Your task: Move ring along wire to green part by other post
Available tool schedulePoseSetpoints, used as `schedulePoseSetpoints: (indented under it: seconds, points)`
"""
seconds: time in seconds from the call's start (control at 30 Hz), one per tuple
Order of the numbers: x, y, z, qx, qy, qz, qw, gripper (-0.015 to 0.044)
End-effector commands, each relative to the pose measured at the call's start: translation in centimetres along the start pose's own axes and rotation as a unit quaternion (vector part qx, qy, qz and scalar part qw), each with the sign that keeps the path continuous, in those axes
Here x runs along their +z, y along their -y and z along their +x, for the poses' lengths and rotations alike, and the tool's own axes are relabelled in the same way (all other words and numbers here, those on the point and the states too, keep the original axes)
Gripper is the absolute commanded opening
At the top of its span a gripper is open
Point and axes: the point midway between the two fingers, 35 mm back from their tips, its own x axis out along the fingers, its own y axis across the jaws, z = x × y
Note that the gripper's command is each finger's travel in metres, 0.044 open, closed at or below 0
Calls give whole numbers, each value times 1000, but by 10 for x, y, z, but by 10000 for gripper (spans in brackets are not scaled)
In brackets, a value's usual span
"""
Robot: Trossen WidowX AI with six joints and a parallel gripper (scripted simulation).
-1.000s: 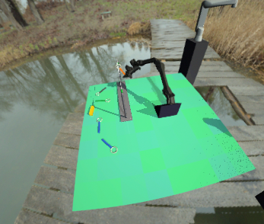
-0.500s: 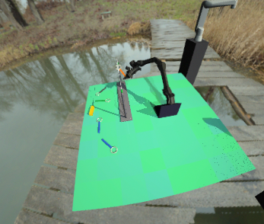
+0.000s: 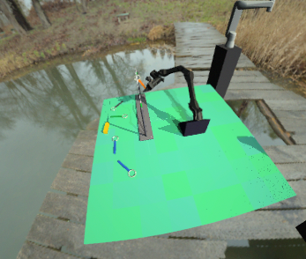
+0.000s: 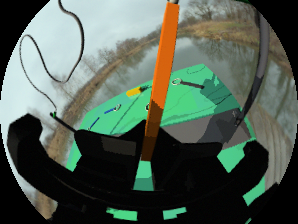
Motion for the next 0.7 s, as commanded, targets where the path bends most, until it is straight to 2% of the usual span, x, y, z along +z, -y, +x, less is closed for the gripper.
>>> schedulePoseSetpoints:
  seconds: [0.0,0.67]
  points:
    - [2,-17,-1,26,4,35,999,-150]
    - [11,-64,-5,102,8,167,981,-150]
